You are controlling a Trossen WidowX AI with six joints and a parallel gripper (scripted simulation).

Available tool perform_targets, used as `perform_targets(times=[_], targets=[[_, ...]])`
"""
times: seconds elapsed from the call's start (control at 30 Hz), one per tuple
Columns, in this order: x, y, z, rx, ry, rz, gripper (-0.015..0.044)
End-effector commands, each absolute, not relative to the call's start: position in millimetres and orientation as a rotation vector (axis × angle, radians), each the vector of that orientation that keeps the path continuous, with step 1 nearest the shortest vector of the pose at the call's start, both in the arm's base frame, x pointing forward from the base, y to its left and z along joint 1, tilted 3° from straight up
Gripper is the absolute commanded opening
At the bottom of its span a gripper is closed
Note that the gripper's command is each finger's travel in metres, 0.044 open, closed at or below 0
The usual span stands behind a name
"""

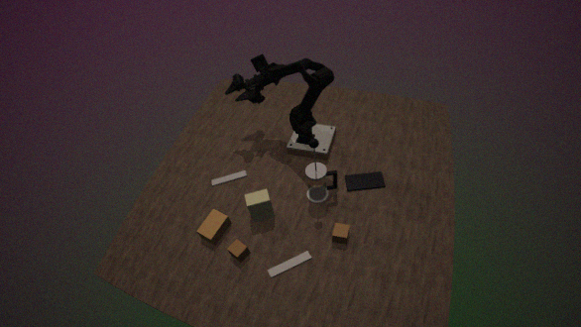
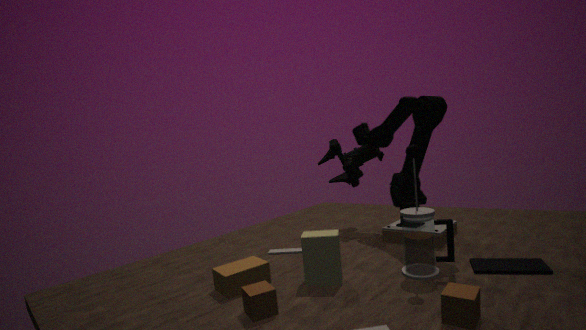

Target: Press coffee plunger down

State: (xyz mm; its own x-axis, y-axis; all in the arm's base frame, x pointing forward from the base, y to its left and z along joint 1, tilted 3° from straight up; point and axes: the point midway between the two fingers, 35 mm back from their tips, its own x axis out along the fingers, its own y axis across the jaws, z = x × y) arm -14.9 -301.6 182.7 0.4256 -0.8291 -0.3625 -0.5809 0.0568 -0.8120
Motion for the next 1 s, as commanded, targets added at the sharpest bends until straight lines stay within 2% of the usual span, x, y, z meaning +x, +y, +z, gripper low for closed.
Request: perform_targets(times=[0.0, 0.13, 0.43, 0.7, 0.97], targets=[[-13, -302, 183, -1.626, 1.251, -0.296, 0.0426], [17, -302, 189, -1.57, 1.162, -0.29, 0.044], [129, -273, 216, -1.317, 0.861, -0.222, 0.044], [208, -207, 240, -1.088, 0.648, -0.089, 0.044], [255, -120, 264, -0.819, 0.538, 0.057, 0.044]])
